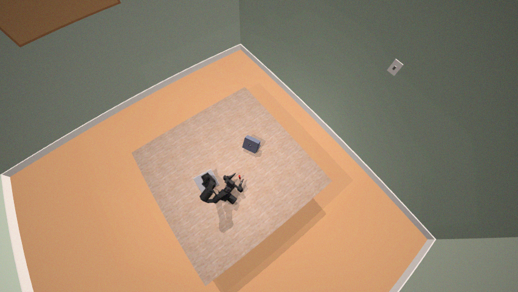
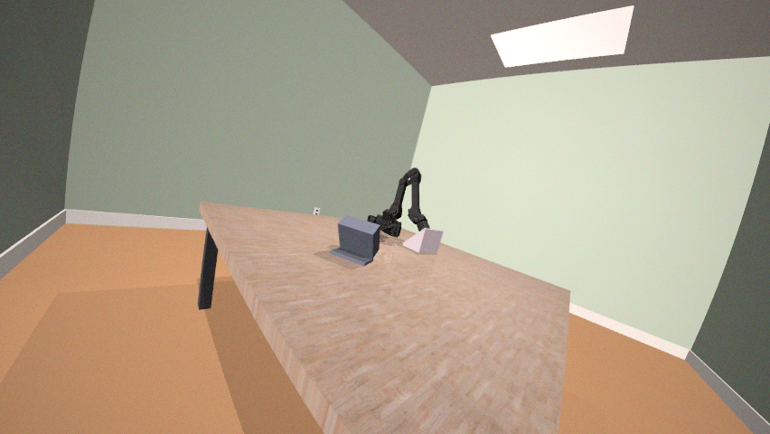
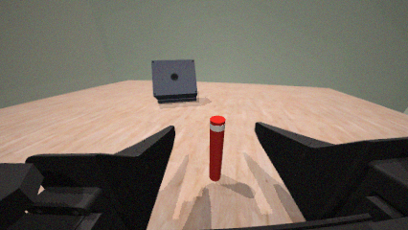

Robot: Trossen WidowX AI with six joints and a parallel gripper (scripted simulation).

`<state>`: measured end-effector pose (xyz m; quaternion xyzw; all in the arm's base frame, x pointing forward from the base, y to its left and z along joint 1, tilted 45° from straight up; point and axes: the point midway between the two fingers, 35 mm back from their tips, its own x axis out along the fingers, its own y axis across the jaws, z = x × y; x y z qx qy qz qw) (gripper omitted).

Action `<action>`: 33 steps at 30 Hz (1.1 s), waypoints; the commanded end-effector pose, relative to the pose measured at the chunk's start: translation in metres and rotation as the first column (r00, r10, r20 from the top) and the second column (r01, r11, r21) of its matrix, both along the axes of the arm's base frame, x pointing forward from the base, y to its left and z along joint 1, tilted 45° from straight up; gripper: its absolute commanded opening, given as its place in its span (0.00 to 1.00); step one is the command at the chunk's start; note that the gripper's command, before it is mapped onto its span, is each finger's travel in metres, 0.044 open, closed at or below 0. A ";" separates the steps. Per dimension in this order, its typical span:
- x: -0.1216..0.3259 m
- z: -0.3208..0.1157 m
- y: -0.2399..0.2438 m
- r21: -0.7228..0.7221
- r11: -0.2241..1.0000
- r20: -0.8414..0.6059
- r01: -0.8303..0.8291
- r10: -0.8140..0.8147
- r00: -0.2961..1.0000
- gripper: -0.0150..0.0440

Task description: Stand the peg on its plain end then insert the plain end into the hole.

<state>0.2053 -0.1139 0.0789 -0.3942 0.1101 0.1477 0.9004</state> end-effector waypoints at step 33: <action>0.006 0.110 0.111 0.042 0.998 -0.064 0.038 -0.035 0.997 1.00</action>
